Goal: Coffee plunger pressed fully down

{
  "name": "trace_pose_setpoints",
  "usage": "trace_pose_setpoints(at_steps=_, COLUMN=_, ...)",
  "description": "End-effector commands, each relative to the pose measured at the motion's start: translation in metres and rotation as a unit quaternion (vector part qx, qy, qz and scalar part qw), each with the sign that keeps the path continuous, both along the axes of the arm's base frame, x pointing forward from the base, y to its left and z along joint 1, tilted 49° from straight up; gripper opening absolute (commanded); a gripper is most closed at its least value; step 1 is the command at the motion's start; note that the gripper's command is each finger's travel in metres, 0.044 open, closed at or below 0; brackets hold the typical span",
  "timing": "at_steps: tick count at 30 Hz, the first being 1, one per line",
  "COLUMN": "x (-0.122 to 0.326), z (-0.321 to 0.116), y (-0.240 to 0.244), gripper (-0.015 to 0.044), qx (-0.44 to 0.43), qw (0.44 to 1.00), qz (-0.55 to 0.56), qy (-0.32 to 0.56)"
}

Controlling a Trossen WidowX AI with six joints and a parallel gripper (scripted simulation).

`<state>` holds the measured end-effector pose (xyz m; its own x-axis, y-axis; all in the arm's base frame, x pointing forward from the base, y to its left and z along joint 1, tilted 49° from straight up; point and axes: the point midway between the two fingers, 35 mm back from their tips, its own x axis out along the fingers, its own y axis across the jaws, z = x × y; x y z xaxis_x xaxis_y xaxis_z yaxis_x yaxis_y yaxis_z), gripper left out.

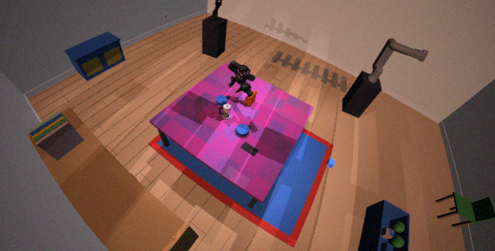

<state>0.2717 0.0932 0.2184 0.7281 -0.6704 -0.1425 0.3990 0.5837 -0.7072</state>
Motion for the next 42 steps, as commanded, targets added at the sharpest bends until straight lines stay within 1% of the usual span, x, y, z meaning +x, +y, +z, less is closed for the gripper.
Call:
trace_pose_setpoints(at_steps=1, x=0.002, z=0.003, y=-0.010, gripper=0.0440, qx=-0.003, qw=1.000, qz=-0.007, qy=-0.002)
trace_pose_setpoints(at_steps=11, x=-0.002, z=-0.031, y=-0.046, gripper=0.0440, qx=-0.003, qw=1.000, qz=-0.003, qy=0.001)
trace_pose_setpoints(at_steps=26, x=-0.001, z=-0.033, y=-0.050, gripper=0.0440, qx=-0.003, qw=1.000, qz=-0.004, qy=0.000)
trace_pose_setpoints(at_steps=42, x=0.016, z=-0.039, y=-0.064, gripper=0.0440, qx=0.003, qw=1.000, qz=-0.006, qy=0.005)
